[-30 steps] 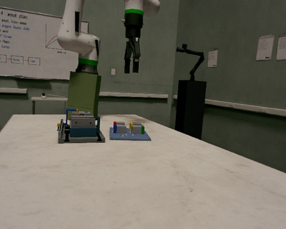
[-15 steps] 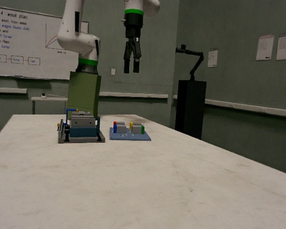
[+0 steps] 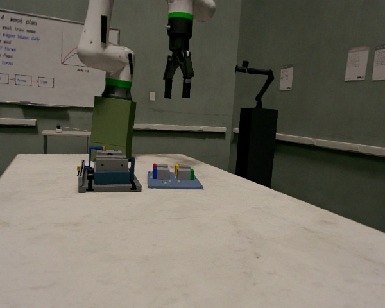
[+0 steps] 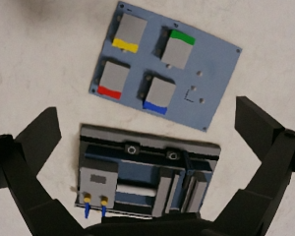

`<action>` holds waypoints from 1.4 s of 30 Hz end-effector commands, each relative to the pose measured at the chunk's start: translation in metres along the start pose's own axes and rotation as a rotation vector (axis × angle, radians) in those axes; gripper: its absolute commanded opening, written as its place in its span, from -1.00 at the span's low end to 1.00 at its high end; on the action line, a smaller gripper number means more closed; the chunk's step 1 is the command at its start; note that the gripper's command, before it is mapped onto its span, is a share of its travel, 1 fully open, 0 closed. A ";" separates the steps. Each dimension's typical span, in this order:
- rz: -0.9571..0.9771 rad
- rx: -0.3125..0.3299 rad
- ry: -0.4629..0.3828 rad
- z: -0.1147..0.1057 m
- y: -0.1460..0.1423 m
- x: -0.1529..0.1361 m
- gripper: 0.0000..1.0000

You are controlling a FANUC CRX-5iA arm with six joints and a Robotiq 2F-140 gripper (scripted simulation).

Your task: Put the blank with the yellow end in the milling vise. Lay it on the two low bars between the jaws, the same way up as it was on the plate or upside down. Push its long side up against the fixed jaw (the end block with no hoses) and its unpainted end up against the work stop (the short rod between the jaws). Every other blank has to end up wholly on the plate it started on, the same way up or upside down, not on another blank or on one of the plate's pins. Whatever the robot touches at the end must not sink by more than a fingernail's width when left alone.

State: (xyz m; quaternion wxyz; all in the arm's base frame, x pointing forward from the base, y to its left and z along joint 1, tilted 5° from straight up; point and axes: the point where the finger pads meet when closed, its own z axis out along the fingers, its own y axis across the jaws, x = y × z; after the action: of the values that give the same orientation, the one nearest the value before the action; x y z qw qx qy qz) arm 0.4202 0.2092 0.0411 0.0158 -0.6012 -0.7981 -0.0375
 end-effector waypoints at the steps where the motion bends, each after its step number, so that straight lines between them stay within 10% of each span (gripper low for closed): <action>1: -0.053 -0.001 0.001 -0.001 0.001 0.000 1.00; 42: -0.558 -0.002 -0.002 -0.001 0.001 0.000 1.00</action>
State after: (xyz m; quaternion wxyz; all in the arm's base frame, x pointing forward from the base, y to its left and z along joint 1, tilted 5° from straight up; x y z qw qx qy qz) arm 0.4203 0.2093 0.0412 0.0045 -0.3704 -0.9280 -0.0401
